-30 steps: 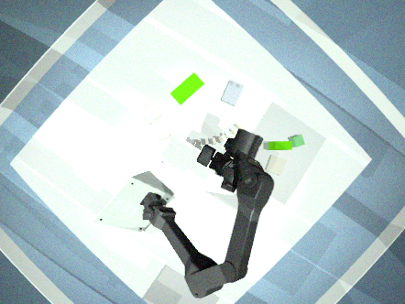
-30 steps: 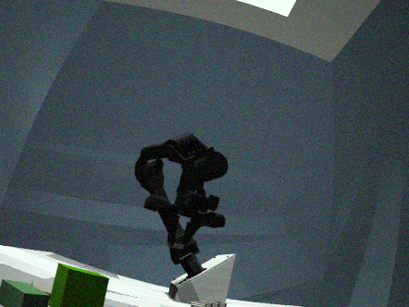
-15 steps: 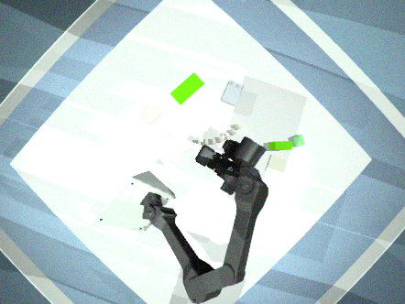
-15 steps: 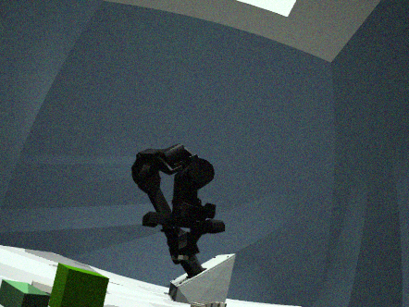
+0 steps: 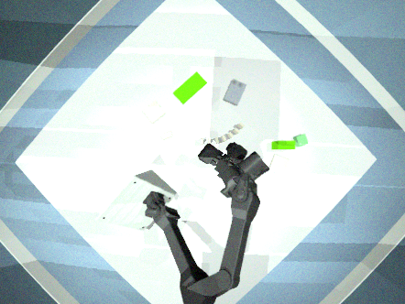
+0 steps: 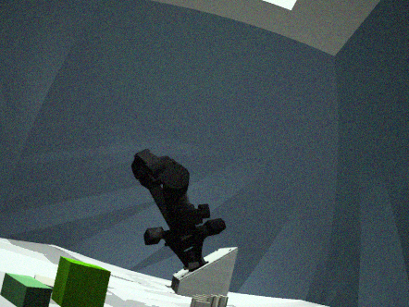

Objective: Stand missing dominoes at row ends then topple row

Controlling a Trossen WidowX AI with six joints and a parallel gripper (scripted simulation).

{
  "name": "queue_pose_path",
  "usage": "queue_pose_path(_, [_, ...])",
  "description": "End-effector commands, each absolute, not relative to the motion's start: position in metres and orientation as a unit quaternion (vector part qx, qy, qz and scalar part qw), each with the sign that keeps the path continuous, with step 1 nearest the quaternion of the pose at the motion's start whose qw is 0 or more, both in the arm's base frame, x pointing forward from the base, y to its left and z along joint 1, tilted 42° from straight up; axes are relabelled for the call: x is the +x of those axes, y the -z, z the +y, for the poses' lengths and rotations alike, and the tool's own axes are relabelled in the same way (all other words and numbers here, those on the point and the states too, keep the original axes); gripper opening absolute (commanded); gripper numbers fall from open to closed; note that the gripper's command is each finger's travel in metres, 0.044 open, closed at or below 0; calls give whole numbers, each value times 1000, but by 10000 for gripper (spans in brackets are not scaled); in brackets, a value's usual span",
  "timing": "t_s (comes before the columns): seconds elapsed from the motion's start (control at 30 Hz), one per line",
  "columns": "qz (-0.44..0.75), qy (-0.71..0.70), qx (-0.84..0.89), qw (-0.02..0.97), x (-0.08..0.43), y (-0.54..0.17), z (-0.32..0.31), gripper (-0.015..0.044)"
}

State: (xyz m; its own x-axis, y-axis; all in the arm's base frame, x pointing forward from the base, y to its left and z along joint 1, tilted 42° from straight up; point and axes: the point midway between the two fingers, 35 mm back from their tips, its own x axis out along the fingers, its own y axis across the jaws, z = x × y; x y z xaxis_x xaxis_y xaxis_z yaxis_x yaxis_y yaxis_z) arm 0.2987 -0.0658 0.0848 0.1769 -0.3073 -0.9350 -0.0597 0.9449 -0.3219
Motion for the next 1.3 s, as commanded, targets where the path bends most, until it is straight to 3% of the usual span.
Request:
queue_pose_path(0.0, [614,63,-131,775,301,-81,-68,107])
queue_pose_path(1.27, [263,-64,-185,945,299,-97,-90,107])
